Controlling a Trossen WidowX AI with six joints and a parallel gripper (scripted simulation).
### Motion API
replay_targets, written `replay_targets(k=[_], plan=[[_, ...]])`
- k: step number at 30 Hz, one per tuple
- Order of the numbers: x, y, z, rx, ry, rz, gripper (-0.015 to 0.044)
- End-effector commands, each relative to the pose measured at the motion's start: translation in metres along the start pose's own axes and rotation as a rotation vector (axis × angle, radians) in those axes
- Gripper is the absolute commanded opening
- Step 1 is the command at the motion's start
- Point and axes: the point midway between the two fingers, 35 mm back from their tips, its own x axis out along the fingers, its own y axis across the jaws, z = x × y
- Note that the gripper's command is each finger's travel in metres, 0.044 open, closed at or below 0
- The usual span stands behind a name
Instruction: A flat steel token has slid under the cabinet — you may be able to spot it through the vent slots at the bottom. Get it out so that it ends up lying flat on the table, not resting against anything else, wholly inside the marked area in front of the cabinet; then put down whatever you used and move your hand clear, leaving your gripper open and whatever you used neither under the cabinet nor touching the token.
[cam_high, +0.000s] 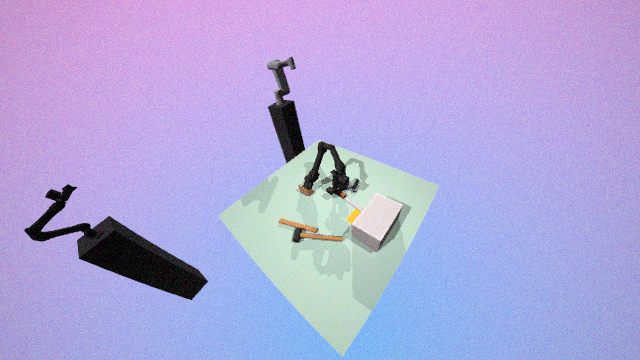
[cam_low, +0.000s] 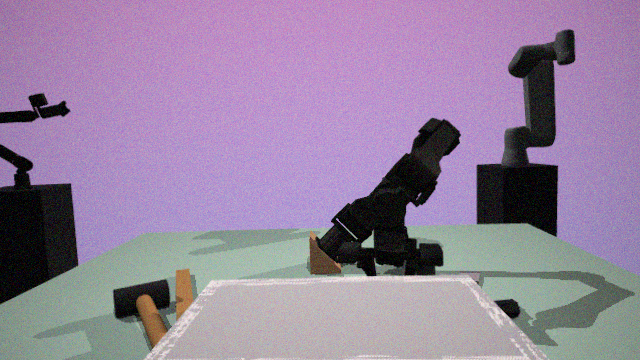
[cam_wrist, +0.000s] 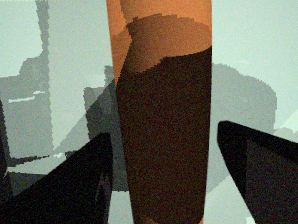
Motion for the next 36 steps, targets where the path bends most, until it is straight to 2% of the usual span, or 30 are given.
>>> replay_targets(k=[1, 15, 19, 20, 36], plan=[[0.0, 0.0, 0.0, -0.001, 0.001, 0.0, 0.021], [0.0, 0.0, 0.0, -0.001, 0.001, 0.0, 0.0116], [0.0, 0.0, 0.0, -0.001, 0.001, 0.0, 0.0011], [0.0, 0.0, 0.0, -0.001, 0.001, 0.0, 0.0], [-0.001, 0.002, 0.016, -0.006, 0.002, 0.002, 0.0]])
